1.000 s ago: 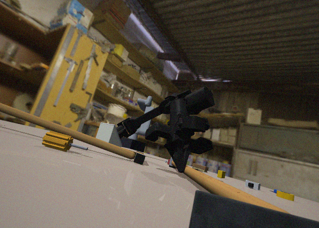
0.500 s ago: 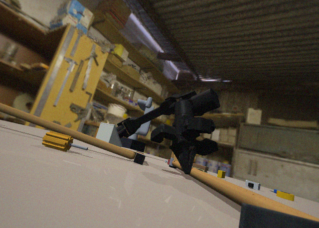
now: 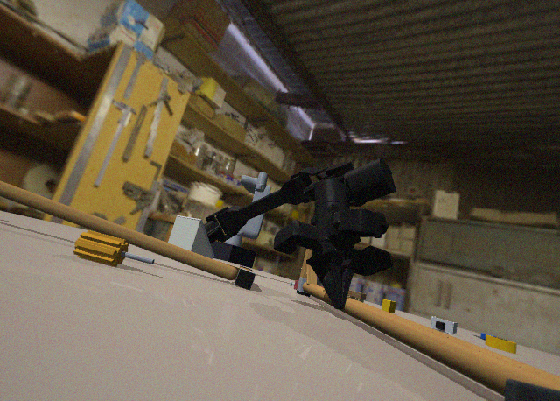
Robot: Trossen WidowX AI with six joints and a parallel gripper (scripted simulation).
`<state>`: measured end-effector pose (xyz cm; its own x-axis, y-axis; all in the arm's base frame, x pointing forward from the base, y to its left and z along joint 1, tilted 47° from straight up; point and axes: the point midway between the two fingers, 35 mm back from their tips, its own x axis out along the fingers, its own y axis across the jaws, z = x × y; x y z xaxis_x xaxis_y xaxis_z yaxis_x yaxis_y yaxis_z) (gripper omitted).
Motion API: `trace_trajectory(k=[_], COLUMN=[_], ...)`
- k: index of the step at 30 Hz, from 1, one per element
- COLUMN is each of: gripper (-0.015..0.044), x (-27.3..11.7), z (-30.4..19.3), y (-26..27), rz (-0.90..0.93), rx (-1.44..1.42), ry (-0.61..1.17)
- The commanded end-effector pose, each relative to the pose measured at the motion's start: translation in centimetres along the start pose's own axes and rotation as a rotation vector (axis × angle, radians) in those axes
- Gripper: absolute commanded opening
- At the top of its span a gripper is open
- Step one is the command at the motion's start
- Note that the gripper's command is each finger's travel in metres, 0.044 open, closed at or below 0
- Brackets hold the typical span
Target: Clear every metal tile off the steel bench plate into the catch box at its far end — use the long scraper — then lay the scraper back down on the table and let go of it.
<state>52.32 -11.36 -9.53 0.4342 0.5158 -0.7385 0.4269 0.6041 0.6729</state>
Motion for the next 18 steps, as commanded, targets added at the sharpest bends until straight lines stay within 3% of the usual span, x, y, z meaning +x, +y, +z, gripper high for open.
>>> trace_trajectory(k=[1, 7, 18], gripper=[0.0000, 0.0000, 0.0000], x=[0.5, 0.6, -2.7], z=[0.0, 0.2, 2.0], y=[0.9, 1.4, 0.5], rz=[0.005, 0.005, -0.006], rx=[-0.007, -0.007, 0.006], ry=[0.007, 0.007, -0.005])
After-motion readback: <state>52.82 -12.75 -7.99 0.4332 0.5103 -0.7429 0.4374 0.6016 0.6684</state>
